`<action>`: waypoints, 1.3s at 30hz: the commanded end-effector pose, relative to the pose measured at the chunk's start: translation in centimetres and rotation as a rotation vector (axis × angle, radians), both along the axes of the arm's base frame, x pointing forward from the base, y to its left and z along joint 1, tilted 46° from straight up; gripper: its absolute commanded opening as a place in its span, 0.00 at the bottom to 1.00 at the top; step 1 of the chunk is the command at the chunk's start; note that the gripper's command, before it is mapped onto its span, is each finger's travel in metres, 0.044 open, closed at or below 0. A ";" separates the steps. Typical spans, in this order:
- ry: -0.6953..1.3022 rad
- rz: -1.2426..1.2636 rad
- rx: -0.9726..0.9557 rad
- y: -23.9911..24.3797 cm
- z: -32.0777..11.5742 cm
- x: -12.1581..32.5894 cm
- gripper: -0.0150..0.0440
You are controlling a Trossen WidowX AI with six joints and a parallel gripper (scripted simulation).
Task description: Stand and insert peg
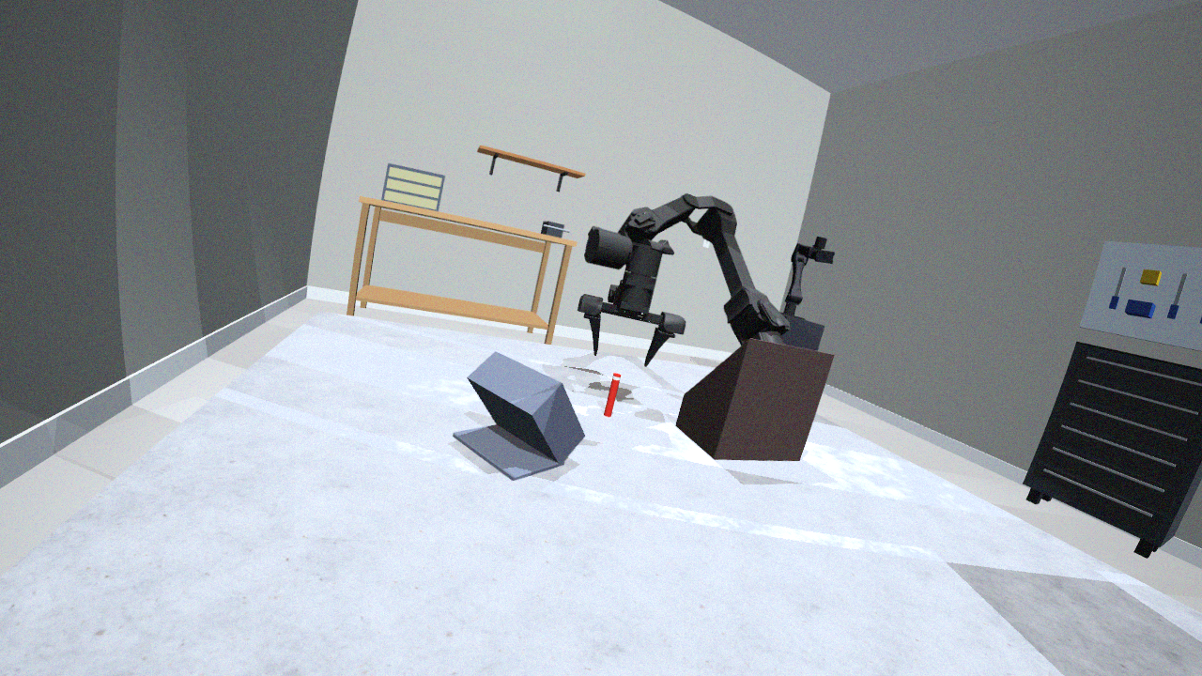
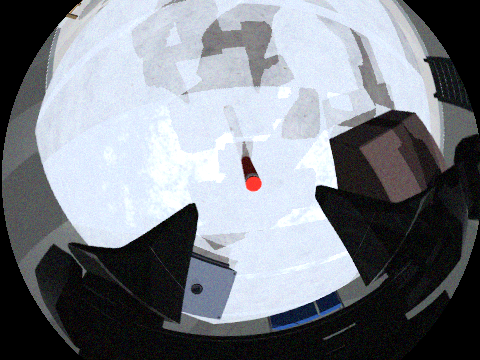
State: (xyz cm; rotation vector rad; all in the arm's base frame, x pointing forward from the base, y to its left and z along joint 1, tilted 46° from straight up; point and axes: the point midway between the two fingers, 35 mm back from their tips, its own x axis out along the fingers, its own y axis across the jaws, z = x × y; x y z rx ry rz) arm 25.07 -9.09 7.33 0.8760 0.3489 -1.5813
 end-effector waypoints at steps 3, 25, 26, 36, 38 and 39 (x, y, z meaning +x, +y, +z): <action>-0.113 -0.113 -0.001 -0.2 -0.1 0.0 1.00; -0.469 -0.462 0.008 -0.4 -0.3 -0.1 1.00; -0.469 -0.462 0.008 -0.4 -0.3 -0.1 1.00; -0.469 -0.462 0.010 -1.0 -1.0 0.1 1.00; -0.469 -0.463 0.010 -1.2 -1.2 0.1 1.00; -0.469 -0.463 0.010 -1.3 -1.4 0.1 1.00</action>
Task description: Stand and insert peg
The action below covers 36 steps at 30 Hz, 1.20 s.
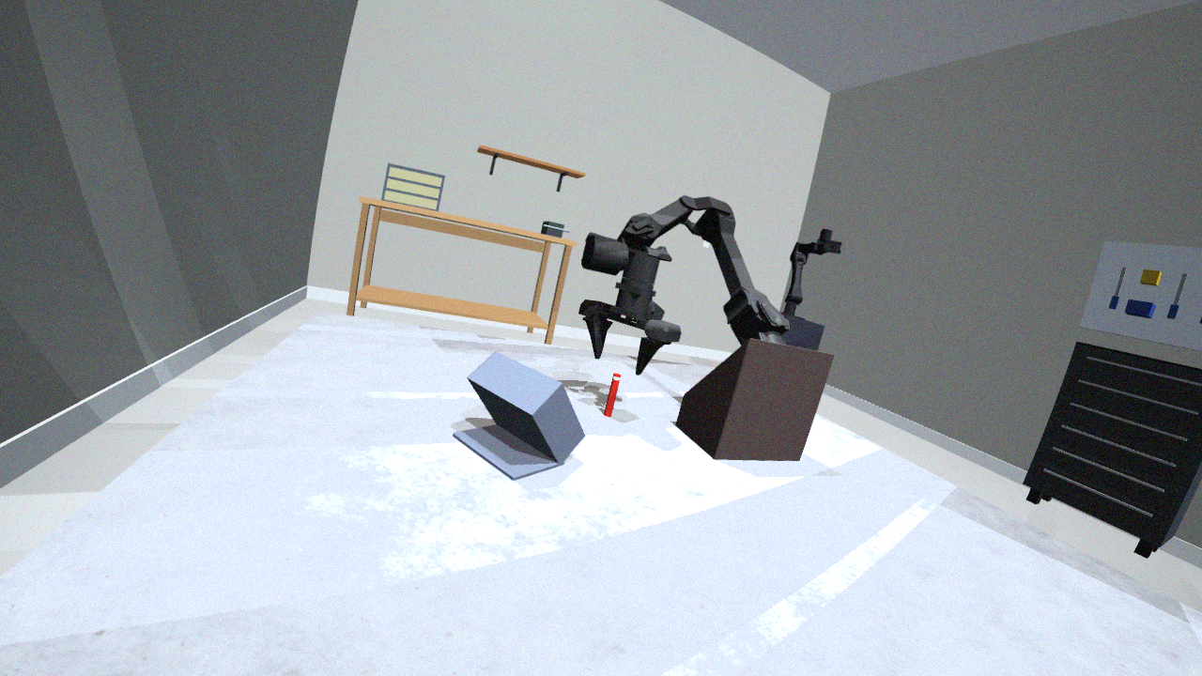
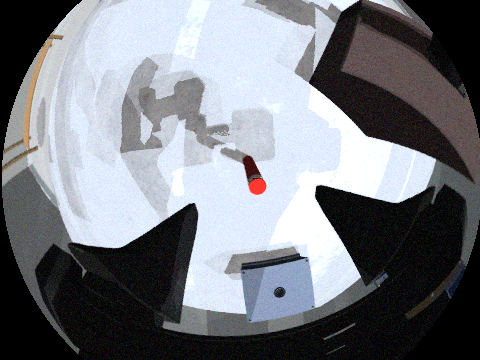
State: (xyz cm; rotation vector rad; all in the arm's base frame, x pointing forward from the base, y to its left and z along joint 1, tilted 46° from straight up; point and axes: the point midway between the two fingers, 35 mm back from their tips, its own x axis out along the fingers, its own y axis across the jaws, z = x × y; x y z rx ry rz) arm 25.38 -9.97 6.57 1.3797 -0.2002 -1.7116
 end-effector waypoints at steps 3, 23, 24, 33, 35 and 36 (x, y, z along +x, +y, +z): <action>0.013 -0.002 -0.001 -0.8 -1.0 -0.2 1.00; 0.013 -0.002 -0.004 -3.2 -3.2 -0.2 1.00; 0.013 -0.002 -0.004 -3.3 -3.3 -0.2 1.00; 0.013 -0.002 -0.007 -4.1 -3.9 -0.3 1.00; 0.013 -0.002 -0.007 -4.1 -3.9 -0.3 1.00; 0.013 -0.002 -0.007 -4.1 -3.9 -0.3 1.00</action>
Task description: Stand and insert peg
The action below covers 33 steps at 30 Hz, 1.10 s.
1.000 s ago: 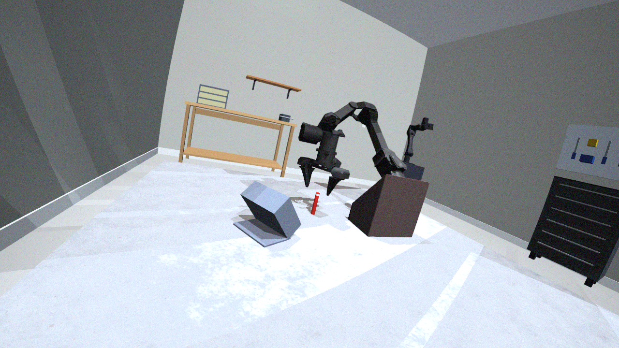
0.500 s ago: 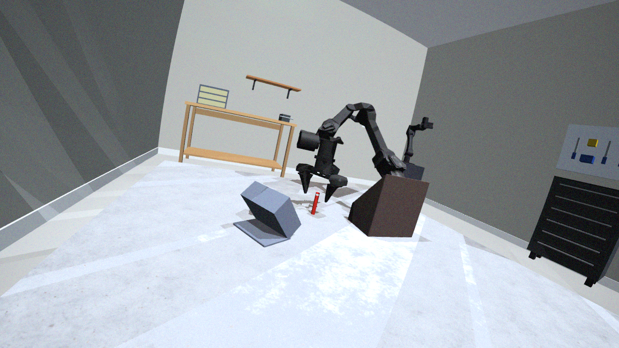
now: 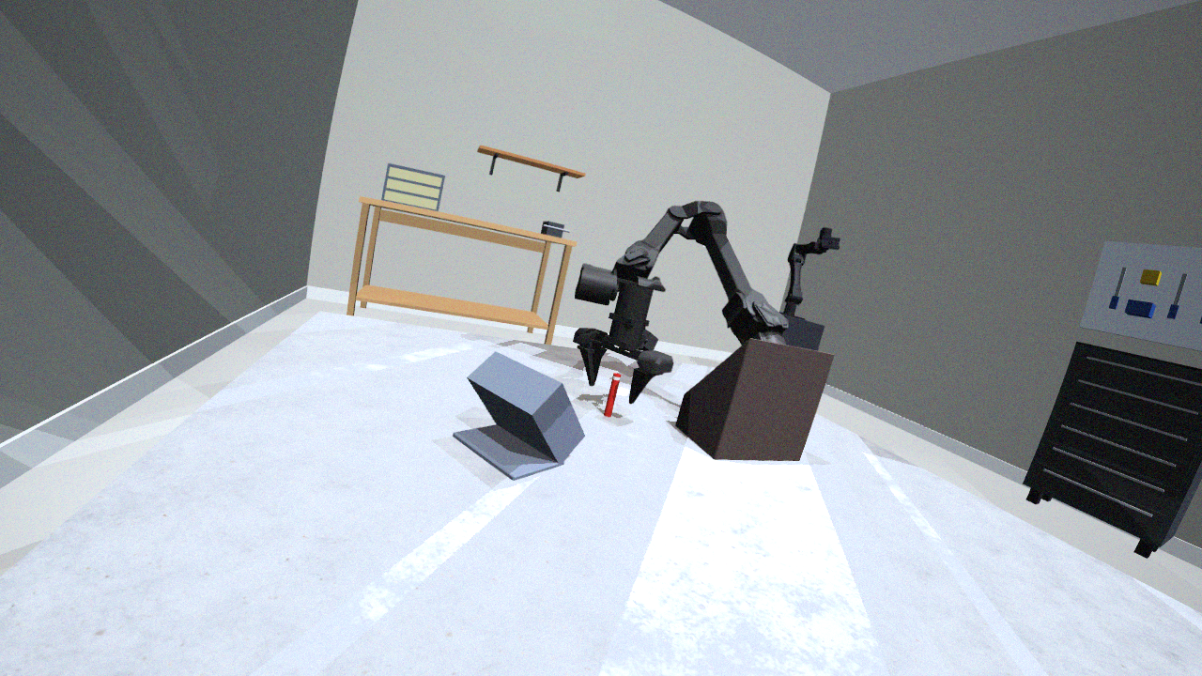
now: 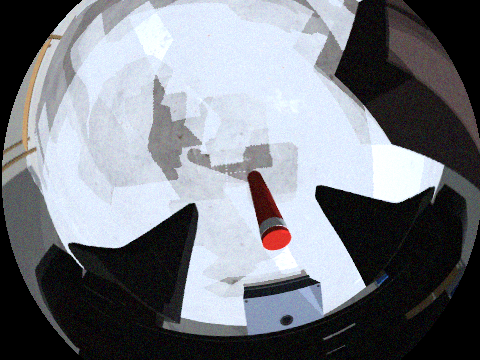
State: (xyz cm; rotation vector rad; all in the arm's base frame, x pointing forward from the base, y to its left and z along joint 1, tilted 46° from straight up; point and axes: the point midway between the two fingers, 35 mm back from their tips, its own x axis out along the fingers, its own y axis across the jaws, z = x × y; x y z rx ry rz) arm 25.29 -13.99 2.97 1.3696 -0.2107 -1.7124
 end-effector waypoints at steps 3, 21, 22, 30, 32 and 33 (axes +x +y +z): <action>0.001 0.000 0.000 0.0 0.0 0.0 0.91; 0.001 0.000 0.000 0.0 0.0 0.0 0.28; 0.001 0.000 0.000 0.0 0.0 0.0 0.26; 0.002 0.000 0.005 0.9 0.7 0.1 0.25; 0.003 0.000 0.008 1.5 1.2 0.2 0.25; 0.003 0.001 0.009 1.8 1.4 0.2 0.25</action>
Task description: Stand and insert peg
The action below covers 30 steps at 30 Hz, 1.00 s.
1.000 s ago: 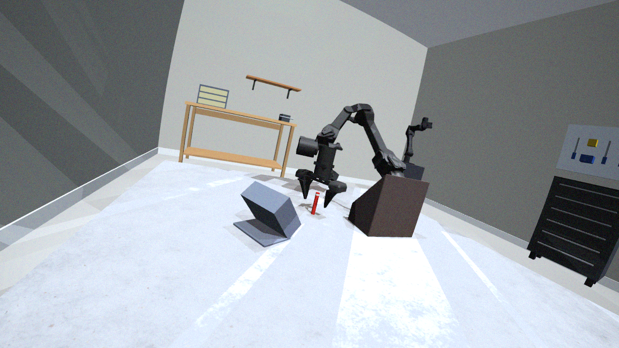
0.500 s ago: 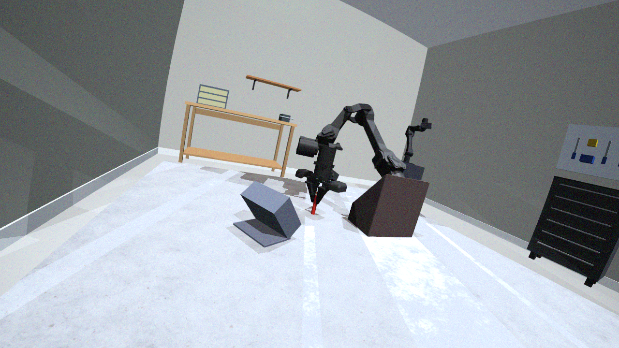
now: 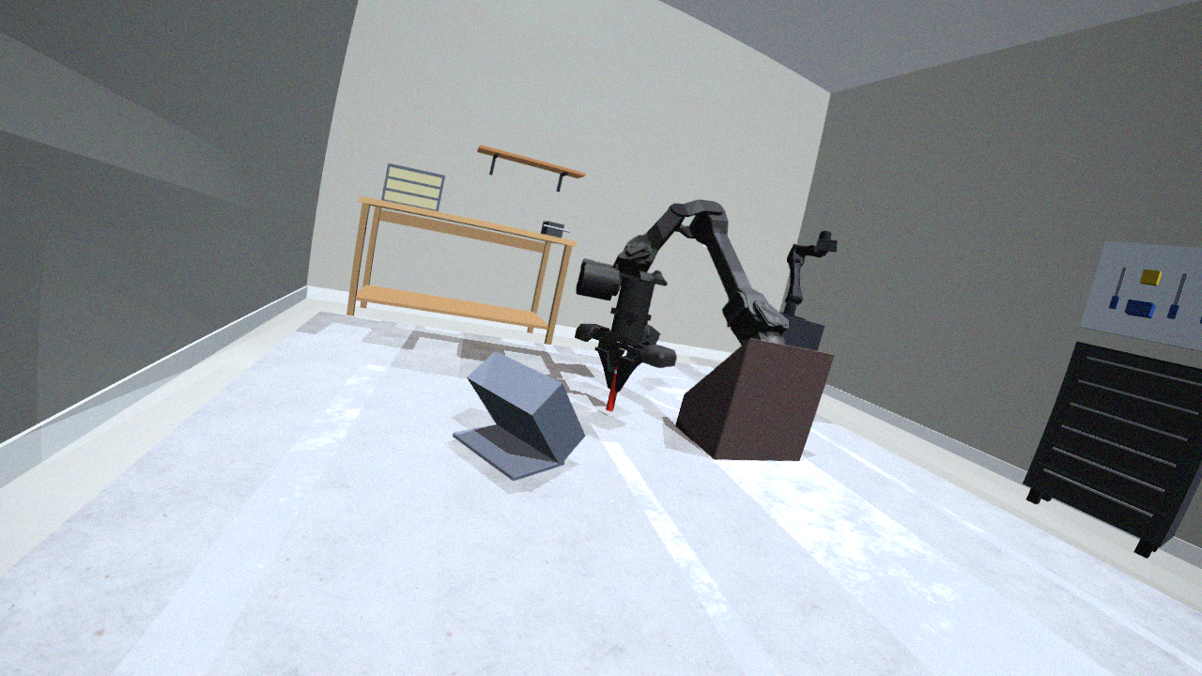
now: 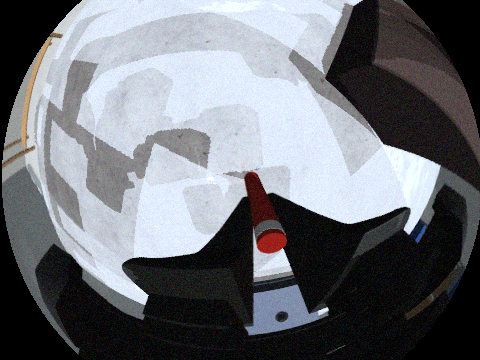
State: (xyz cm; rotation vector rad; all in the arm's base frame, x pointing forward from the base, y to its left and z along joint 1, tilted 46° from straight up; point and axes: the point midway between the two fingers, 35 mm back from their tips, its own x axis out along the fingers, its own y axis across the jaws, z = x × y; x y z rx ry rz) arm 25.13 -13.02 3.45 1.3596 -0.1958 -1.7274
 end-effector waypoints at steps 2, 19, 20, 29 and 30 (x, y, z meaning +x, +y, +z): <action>-0.013 0.002 0.003 1.4 1.4 0.4 0.25; -0.007 0.006 0.005 5.3 4.3 0.1 0.25; -0.007 0.009 0.008 5.4 4.3 0.2 0.25; -0.014 0.063 0.059 5.9 3.4 0.6 0.25; -0.015 0.070 0.065 5.9 3.3 0.6 0.25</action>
